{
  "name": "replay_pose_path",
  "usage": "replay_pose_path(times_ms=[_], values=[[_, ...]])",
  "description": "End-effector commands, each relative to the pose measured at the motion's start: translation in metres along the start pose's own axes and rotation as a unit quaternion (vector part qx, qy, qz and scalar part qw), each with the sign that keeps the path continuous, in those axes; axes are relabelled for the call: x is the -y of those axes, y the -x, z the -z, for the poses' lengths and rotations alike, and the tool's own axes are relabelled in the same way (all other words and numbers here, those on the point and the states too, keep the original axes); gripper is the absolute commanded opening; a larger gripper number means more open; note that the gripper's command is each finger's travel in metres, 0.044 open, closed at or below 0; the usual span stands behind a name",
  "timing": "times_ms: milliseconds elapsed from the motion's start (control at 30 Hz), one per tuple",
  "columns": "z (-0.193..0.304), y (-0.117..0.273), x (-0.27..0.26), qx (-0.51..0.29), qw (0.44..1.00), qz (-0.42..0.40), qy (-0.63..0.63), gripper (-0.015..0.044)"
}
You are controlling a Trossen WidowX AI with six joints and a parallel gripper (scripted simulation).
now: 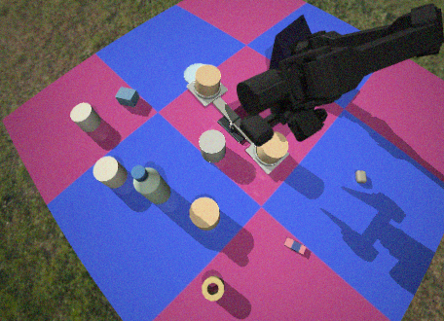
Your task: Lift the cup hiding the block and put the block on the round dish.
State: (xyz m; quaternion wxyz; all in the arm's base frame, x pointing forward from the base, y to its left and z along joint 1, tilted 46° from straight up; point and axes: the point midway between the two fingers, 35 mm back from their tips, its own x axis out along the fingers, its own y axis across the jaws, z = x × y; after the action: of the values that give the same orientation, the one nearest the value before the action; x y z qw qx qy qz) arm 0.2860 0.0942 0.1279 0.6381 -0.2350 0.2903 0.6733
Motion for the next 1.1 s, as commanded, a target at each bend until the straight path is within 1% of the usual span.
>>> replay_pose_path(times_ms=[0,200,300,500,1067], values=[[-0.008,-0.009,0.002,-0.008,0.999,-0.019,0.043,0.044],[-0.008,-0.011,0.002,-0.008,0.999,-0.019,0.043,0.044],[-0.008,-0.023,0.002,-0.008,0.999,-0.019,0.043,0.044],[-0.008,-0.027,0.002,-0.008,0.999,-0.019,0.043,0.044],[-0.008,-0.054,0.002,-0.009,0.999,-0.018,0.043,0.044]])
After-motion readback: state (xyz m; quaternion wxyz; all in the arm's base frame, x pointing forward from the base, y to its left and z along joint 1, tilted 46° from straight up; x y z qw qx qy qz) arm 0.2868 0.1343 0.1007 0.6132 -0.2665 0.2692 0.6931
